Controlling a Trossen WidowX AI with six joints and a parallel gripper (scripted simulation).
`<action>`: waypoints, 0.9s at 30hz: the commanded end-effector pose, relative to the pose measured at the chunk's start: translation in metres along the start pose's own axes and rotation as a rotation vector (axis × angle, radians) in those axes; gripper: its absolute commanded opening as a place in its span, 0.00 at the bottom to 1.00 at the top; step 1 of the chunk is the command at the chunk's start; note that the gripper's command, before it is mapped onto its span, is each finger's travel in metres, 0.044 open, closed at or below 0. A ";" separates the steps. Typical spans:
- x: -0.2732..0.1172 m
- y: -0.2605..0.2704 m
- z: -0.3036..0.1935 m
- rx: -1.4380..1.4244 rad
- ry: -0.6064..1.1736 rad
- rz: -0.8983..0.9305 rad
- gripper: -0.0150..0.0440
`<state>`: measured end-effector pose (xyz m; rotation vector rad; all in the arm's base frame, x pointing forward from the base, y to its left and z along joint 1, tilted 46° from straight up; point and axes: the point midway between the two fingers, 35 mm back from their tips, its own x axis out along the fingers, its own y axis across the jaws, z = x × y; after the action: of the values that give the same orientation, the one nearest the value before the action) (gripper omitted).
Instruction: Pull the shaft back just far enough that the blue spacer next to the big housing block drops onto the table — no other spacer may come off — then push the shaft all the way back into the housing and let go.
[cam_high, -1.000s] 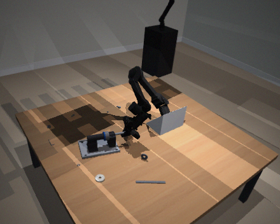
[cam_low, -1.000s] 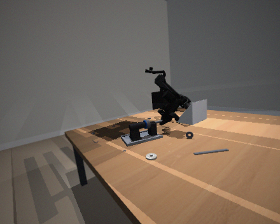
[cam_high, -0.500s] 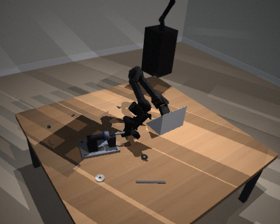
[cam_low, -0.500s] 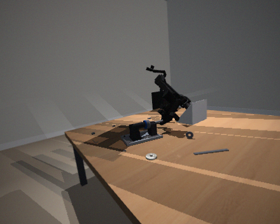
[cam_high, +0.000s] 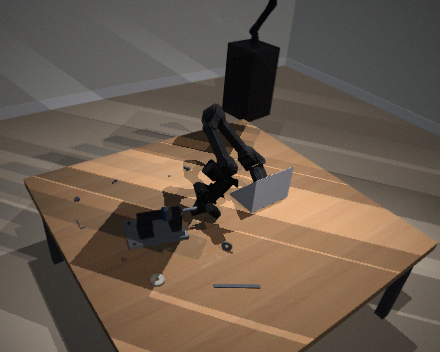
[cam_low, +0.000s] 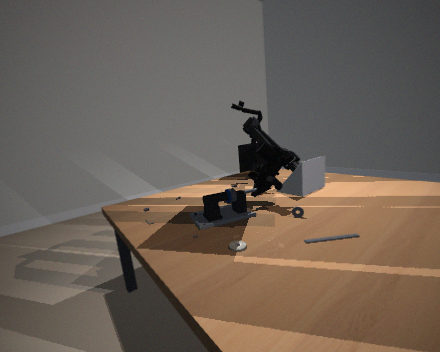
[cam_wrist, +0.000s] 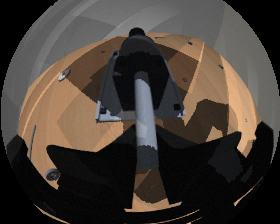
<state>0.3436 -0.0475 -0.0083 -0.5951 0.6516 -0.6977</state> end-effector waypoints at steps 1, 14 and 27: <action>-0.001 -0.001 -0.003 -0.004 0.004 -0.002 0.25; -0.002 -0.001 -0.004 -0.004 0.004 -0.002 0.25; -0.001 0.000 -0.001 0.000 0.000 0.000 0.25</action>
<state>0.3421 -0.0469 -0.0087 -0.5950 0.6516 -0.6975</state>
